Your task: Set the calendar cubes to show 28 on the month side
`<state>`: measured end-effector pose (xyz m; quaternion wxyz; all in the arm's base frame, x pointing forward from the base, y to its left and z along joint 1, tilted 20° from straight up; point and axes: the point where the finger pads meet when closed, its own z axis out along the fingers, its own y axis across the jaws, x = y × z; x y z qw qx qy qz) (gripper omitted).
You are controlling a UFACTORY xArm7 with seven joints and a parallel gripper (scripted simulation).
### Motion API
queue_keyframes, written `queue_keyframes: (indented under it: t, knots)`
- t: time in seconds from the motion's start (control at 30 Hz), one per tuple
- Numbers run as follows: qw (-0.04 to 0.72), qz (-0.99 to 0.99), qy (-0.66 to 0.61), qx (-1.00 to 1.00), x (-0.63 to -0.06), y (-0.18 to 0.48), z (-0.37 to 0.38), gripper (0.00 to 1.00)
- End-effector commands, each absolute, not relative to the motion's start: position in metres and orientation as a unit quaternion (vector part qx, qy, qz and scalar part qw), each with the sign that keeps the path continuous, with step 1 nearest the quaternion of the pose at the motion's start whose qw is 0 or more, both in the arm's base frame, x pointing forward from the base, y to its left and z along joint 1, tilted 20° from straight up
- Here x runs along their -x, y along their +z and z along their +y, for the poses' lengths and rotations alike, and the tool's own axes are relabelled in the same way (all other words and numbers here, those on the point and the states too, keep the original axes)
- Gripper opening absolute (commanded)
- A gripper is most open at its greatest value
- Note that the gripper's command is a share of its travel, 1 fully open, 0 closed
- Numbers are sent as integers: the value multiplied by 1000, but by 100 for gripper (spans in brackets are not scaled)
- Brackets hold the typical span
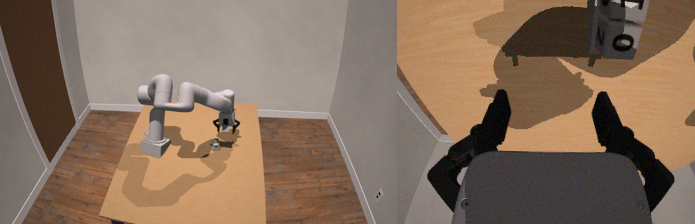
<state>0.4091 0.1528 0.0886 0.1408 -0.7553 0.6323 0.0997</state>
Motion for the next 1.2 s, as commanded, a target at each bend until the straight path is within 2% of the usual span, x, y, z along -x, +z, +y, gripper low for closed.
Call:
queue_keyframes:
  t: [0.0,1.17]
  knots:
    - [142,632,99,755,-414,90,154,100]
    - [142,632,99,755,-415,70,161,100]
